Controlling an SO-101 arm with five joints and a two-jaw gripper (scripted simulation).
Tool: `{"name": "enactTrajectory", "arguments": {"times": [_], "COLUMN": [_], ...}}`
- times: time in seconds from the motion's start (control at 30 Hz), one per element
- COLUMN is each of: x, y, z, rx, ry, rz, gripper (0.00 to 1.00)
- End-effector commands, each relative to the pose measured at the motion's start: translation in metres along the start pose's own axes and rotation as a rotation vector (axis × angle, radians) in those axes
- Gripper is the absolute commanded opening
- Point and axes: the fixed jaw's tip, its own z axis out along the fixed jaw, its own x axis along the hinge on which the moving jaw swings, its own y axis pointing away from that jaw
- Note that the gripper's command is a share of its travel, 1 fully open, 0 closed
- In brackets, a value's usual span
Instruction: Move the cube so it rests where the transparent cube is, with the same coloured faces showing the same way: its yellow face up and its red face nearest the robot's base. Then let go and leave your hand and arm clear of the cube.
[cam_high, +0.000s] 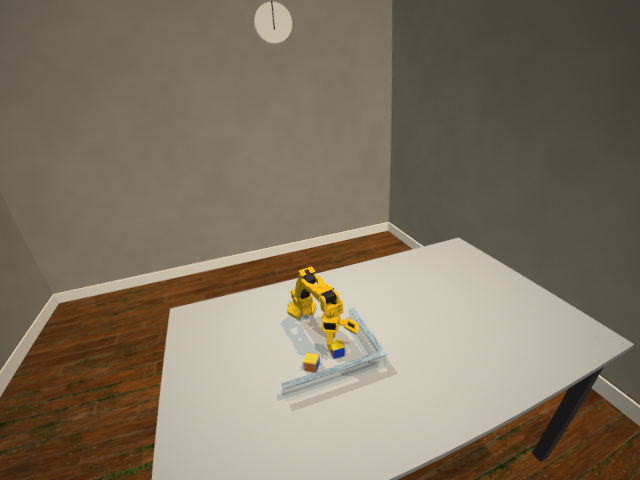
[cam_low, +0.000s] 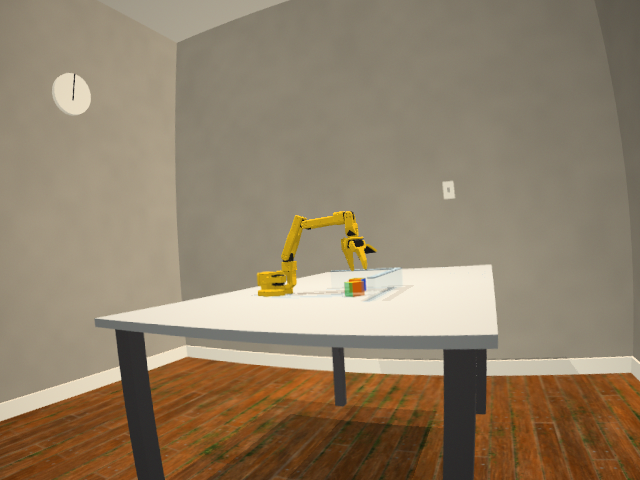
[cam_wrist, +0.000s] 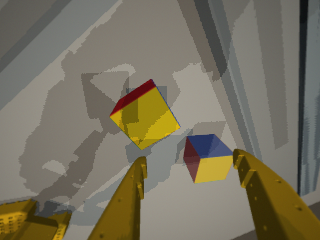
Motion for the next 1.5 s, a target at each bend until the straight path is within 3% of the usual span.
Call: {"name": "enactTrajectory", "arguments": {"times": [0.0,1.47], "x": [-0.0051,0.0], "y": [-0.0092,-0.0116], "z": [-0.0257,-0.0255], "rx": [0.106,0.125], "ry": [-0.084,-0.055], "rz": [-0.037,-0.531], "gripper": [0.35,0.35]}}
